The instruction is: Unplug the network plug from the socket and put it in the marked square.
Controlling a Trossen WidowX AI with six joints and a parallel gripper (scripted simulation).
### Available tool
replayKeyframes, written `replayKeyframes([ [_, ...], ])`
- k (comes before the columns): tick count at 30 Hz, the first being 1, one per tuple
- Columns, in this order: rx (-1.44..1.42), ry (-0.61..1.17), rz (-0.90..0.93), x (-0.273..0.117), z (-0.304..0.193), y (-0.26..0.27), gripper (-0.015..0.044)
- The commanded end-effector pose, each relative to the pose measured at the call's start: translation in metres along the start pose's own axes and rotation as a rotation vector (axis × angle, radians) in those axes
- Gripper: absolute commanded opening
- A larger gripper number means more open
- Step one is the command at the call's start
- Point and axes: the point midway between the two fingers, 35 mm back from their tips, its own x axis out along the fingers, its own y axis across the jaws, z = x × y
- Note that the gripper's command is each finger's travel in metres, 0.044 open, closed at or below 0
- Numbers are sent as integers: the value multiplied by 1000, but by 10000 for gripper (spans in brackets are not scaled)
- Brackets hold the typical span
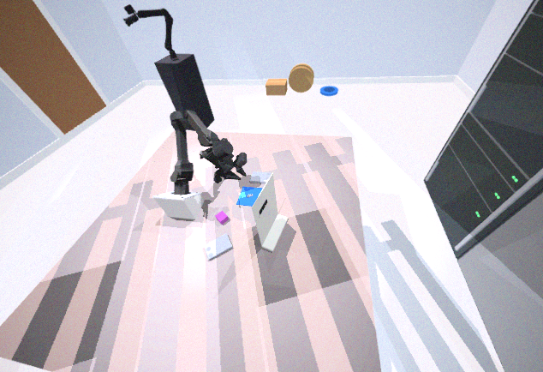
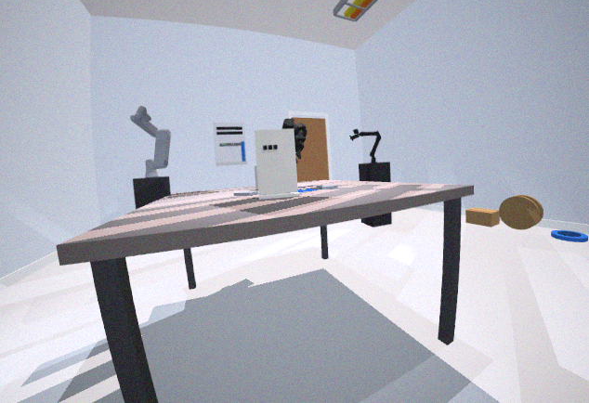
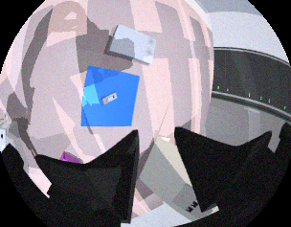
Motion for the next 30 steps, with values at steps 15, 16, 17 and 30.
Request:
replayKeyframes([
  [15, -10, -9, -10, -46, 3, -29, 156],
  [16, -10, -10, -11, -48, 4, -30, 156],
  [17, -10, -10, -13, -51, 4, -32, 156],
  [30, -10, -13, -18, -61, 6, -37, 366],
])
